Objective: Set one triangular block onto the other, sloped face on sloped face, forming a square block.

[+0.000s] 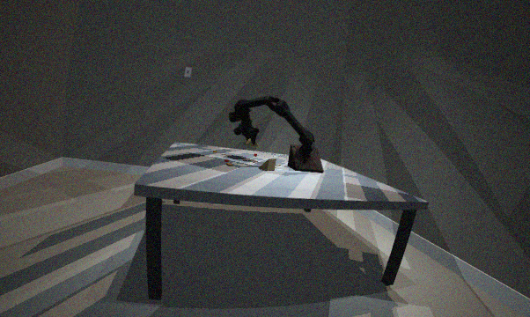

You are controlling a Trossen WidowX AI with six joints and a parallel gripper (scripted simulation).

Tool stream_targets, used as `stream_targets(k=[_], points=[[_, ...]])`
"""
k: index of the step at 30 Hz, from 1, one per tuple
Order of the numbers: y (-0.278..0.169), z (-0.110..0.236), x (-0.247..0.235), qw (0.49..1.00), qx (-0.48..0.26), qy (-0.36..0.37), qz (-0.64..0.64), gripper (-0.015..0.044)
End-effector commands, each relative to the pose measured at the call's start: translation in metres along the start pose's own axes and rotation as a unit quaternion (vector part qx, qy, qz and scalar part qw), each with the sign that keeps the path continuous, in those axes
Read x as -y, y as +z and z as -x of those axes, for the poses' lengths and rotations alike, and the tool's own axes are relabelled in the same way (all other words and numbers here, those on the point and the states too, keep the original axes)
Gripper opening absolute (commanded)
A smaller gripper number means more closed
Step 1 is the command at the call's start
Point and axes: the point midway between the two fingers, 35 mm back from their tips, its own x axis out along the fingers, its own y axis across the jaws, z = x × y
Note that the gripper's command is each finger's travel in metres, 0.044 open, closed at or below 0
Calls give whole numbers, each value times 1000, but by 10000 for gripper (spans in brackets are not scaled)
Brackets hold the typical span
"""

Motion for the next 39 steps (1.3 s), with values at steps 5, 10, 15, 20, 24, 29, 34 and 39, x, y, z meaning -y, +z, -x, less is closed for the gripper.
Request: stream_targets(k=[5,10,15,20,24,29,34,39], points=[[-2,0,2,993,17,13,117,0],[-2,-1,2,980,29,20,198,0],[-3,-1,3,960,42,24,277,0],[-4,-2,3,933,56,27,354,0],[-4,-2,3,907,68,27,414,0],[-4,-2,4,869,83,24,486,0],[-5,-2,4,826,98,20,555,0],[-5,-2,5,777,113,12,619,0]])
